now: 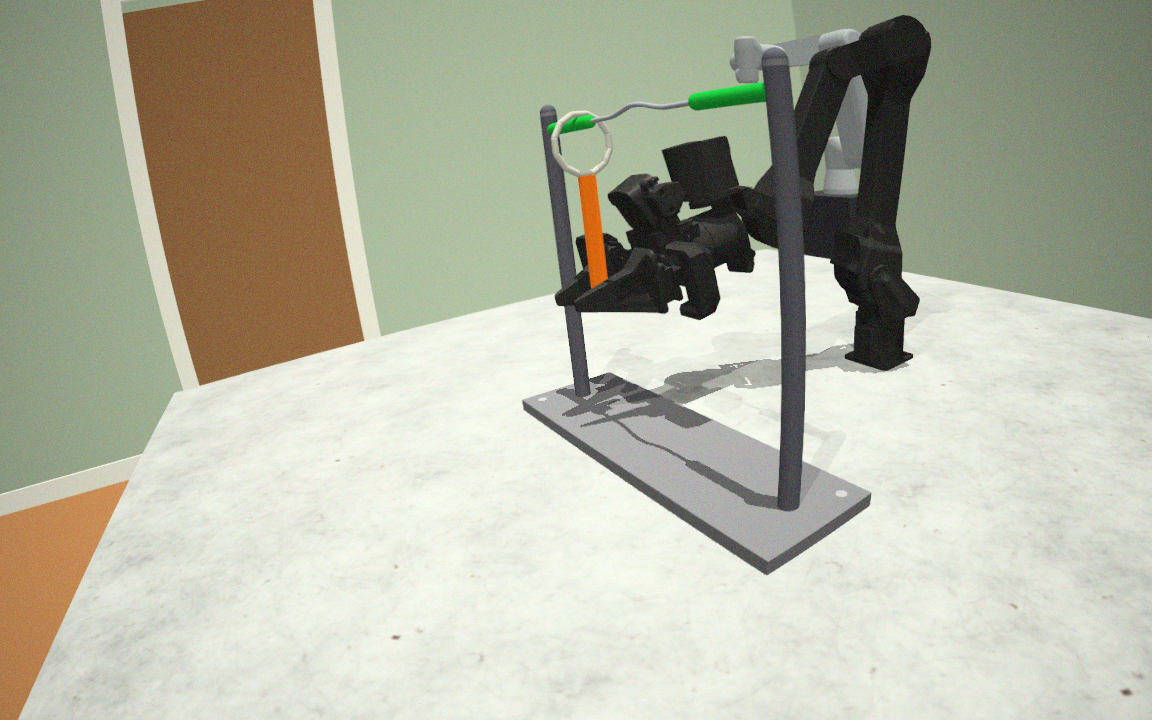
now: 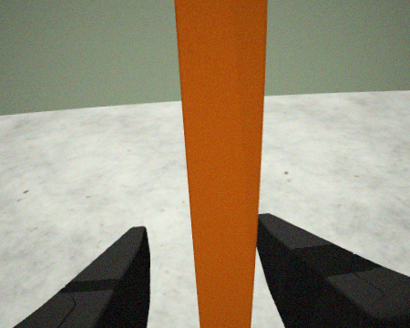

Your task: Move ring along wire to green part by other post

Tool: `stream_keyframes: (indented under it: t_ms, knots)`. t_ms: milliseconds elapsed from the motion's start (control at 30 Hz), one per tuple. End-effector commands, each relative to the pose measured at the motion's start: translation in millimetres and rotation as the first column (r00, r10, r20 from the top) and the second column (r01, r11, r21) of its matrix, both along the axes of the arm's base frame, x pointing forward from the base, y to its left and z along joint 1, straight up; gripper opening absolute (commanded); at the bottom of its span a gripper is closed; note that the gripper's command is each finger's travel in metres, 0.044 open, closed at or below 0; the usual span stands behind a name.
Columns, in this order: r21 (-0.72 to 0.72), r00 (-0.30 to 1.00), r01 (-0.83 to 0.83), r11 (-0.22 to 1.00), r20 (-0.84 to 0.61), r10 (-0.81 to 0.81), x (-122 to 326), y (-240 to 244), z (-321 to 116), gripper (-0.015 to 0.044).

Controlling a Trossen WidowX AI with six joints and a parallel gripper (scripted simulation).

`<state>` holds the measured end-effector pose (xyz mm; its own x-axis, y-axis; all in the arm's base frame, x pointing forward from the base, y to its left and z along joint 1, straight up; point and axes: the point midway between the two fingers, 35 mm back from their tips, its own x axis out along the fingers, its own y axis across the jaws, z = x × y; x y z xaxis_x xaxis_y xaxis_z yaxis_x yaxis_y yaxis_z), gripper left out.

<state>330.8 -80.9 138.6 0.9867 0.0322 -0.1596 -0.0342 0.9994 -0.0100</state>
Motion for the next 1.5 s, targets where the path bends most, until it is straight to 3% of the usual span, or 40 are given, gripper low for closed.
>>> stream_keyframes:
  t_ms: [0, 333, 1467]
  knots:
    - [0.0, 1.0, 0.0, 1.0, 0.0, 0.0, 0, 0, 0, 0.0107]
    - [0.0, 1.0, 0.0, 1.0, 0.0, 0.0, 0, 0, 0, -0.015]
    - [-0.001, 1.0, 0.0, 1.0, 0.002, 0.0, 0, 1, 19, -0.015]
